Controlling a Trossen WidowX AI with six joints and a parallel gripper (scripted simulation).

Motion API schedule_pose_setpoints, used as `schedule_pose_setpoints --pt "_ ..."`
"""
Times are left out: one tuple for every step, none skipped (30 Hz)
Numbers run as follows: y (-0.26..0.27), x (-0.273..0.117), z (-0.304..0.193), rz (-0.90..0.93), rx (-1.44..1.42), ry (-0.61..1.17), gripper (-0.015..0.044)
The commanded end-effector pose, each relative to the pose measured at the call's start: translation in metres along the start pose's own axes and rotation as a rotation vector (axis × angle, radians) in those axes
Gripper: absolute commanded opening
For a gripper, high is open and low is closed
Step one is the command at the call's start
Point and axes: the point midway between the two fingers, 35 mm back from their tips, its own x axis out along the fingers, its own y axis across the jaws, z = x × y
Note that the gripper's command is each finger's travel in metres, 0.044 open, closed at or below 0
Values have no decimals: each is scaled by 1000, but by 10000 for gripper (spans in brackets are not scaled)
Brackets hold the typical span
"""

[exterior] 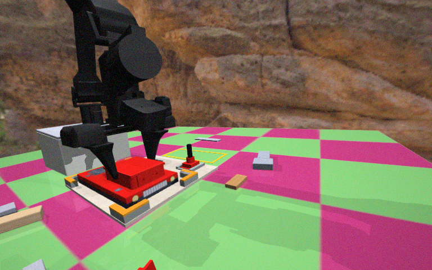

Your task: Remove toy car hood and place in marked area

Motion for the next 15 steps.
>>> schedule_pose_setpoints --pt "0 0 0 -1 0 -1 328" --pt "0 0 0 -1 0 -1 321" --pt "0 0 0 -1 0 -1 315" --pt "0 0 0 -1 0 -1 308" --pt "0 0 0 -1 0 -1 301" --pt "0 0 0 -1 0 -1 295" --pt "0 0 0 -1 0 -1 268" --pt "0 -1 0 -1 0 -1 242" --pt "0 -1 0 -1 0 -1 216" --pt "0 -1 0 -1 0 -1 190" --pt "0 -2 0 -1 0 -1 163" --pt "0 -3 0 -1 0 0 137" --pt "0 -3 0 -1 0 0 111" --pt "0 -4 0 -1 0 0 85" --pt "0 -4 0 -1 0 0 58"
